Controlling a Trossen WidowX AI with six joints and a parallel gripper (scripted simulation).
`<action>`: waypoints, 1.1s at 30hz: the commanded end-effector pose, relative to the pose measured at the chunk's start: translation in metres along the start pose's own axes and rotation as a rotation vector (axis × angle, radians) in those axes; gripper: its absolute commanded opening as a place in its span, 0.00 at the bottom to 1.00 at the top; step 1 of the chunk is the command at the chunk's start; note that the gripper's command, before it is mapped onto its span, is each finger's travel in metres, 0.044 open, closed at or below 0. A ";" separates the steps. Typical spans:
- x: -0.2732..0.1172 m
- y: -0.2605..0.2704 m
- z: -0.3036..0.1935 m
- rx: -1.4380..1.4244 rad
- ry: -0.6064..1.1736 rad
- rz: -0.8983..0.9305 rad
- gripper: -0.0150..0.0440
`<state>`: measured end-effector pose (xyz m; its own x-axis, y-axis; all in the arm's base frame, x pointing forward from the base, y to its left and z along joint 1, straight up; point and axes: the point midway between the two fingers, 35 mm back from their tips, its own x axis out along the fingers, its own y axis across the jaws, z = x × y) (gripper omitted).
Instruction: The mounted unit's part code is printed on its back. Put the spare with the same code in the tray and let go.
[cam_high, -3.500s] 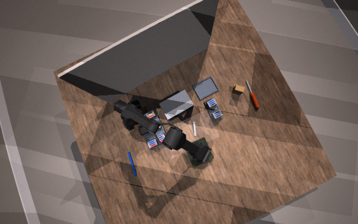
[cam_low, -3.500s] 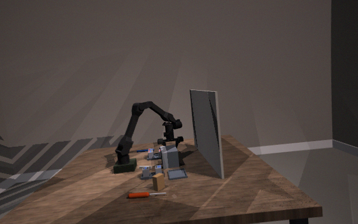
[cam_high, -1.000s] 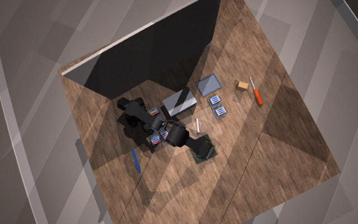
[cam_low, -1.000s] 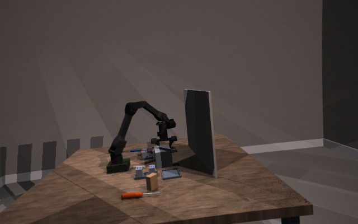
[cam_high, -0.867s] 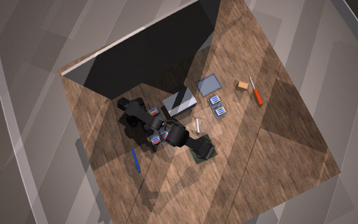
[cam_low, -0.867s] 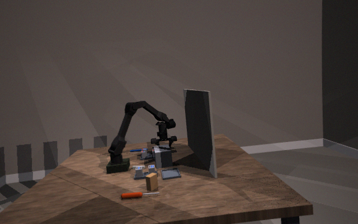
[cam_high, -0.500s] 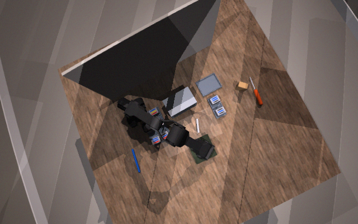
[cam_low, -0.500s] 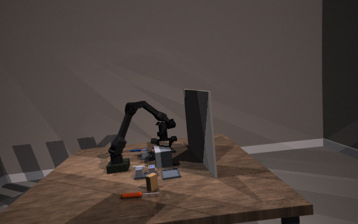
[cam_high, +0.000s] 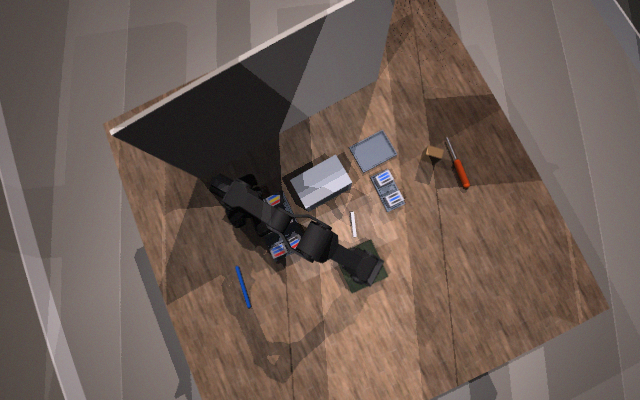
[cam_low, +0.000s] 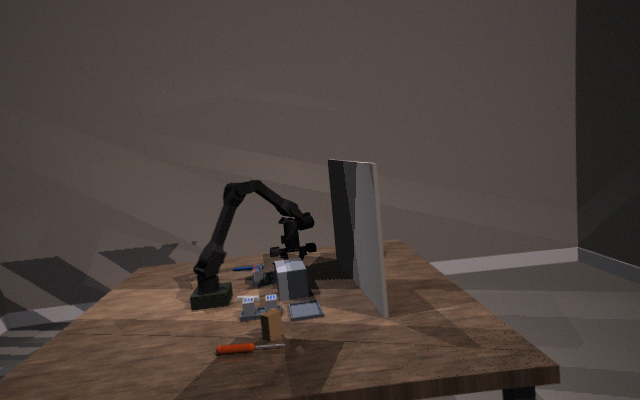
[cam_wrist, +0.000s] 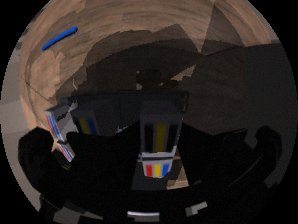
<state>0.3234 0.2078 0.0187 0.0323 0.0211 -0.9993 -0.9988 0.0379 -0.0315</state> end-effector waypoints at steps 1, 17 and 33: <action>0.000 0.000 0.000 0.000 0.000 0.000 0.50; -0.001 0.000 0.000 0.000 0.000 0.000 0.25; -0.079 0.000 0.000 0.002 0.003 0.002 0.25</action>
<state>0.3214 0.2071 0.0920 0.0276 0.0211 -0.9994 -0.9989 0.0380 -0.0268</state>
